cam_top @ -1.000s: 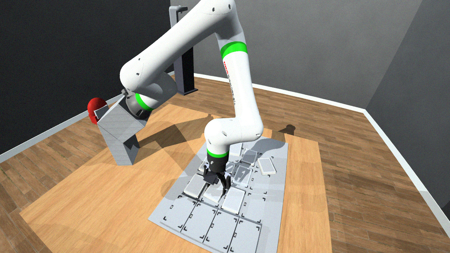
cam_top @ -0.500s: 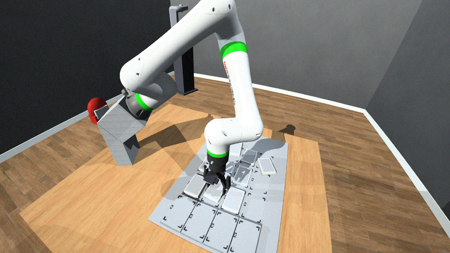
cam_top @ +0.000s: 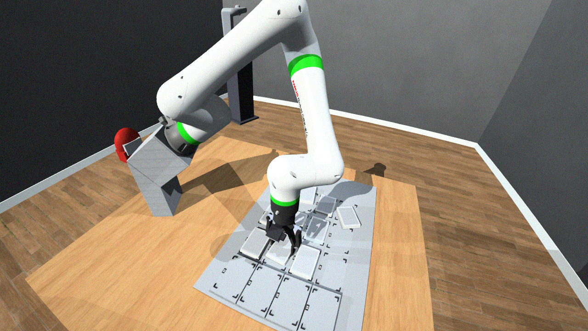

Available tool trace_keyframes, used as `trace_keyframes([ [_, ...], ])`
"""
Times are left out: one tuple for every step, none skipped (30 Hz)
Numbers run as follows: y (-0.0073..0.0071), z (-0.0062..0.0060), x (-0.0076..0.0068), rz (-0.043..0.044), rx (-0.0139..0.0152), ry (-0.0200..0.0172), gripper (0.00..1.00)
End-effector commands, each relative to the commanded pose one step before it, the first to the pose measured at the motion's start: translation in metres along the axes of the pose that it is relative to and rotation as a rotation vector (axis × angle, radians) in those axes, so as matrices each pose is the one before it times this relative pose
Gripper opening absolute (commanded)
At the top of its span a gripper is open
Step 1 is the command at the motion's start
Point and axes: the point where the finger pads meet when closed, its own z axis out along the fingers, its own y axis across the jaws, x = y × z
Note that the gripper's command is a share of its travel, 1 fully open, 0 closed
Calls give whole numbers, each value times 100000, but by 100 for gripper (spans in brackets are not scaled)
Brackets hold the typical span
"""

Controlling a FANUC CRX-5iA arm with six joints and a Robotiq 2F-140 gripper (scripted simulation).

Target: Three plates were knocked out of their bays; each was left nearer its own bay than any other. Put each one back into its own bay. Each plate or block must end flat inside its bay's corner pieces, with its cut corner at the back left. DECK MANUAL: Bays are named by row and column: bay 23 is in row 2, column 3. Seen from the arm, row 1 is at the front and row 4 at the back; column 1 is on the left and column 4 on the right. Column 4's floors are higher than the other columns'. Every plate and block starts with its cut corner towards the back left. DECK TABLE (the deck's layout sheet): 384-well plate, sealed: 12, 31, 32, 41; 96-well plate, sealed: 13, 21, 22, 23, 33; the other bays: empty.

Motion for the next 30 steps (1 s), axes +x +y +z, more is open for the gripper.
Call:
trace_keyframes([
  [-47, -58, 36, -47, 94, 82, 60],
  [0, 0, 0, 0, 0, 0, 60],
  [-9, -1, -3, -7, 10, -3, 59],
  [2, 0, 1, 1, -2, 1, 59],
  [0, 0, 0, 0, 0, 0, 59],
  [0, 0, 0, 0, 0, 0, 59],
  [0, 0, 0, 0, 0, 0, 59],
  [0, 0, 0, 0, 0, 0, 59],
  [0, 0, 0, 0, 0, 0, 59],
  [0, 0, 0, 0, 0, 0, 59],
  [0, 0, 0, 0, 0, 0, 59],
  [0, 0, 0, 0, 0, 0, 59],
  [0, 0, 0, 0, 0, 0, 59],
  [0, 0, 0, 0, 0, 0, 59],
  [0, 0, 0, 0, 0, 0, 59],
  [0, 0, 0, 0, 0, 0, 59],
  [0, 0, 0, 0, 0, 0, 59],
  [0, 0, 0, 0, 0, 0, 59],
  [0, 0, 0, 0, 0, 0, 59],
  [0, 0, 0, 0, 0, 0, 59],
  [0, 0, 0, 0, 0, 0, 58],
  [0, 0, 0, 0, 0, 0, 58],
  [0, 0, 0, 0, 0, 0, 58],
  [0, 0, 0, 0, 0, 0, 58],
  [0, 0, 0, 0, 0, 0, 58],
  [0, 0, 0, 0, 0, 0, 58],
  [0, 0, 0, 0, 0, 0, 58],
  [0, 0, 0, 0, 0, 0, 58],
  [0, 0, 0, 0, 0, 0, 58],
  [0, 0, 0, 0, 0, 0, 58],
])
